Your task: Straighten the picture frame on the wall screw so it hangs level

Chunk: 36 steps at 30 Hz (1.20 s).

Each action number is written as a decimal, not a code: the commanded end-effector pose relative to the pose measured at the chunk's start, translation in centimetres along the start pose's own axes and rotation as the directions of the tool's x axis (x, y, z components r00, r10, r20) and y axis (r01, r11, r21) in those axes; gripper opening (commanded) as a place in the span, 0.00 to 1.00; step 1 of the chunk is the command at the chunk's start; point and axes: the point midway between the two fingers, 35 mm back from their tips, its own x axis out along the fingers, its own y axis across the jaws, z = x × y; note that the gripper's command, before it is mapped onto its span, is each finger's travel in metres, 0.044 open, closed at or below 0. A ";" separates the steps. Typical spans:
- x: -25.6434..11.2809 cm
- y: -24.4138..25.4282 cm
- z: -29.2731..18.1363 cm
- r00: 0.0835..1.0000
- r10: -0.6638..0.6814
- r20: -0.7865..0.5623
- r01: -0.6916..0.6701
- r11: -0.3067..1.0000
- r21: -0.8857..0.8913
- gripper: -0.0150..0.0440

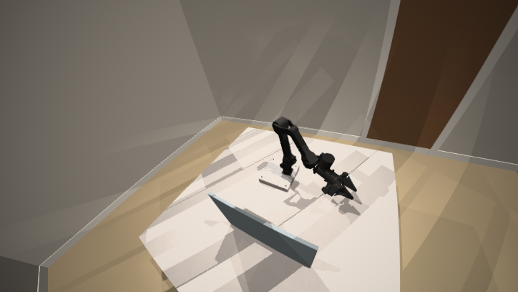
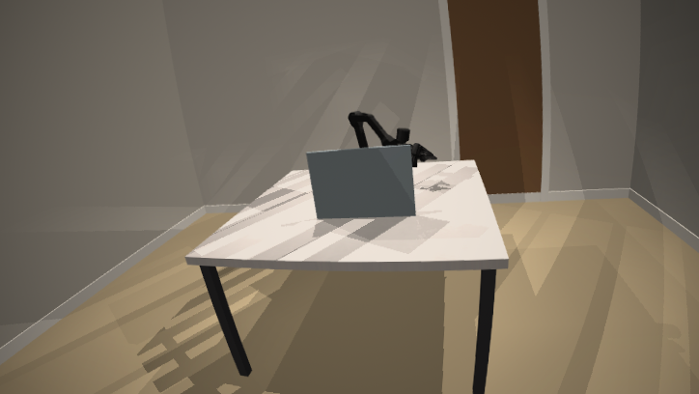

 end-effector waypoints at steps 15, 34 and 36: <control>-14.8 13.1 2.4 0.718 0.655 0.235 -0.354 0.634 -0.687 0.69; -26.4 15.6 5.8 0.314 0.877 0.364 -0.086 0.408 -0.909 0.69; -26.4 15.6 5.8 0.314 0.877 0.364 -0.086 0.408 -0.909 0.69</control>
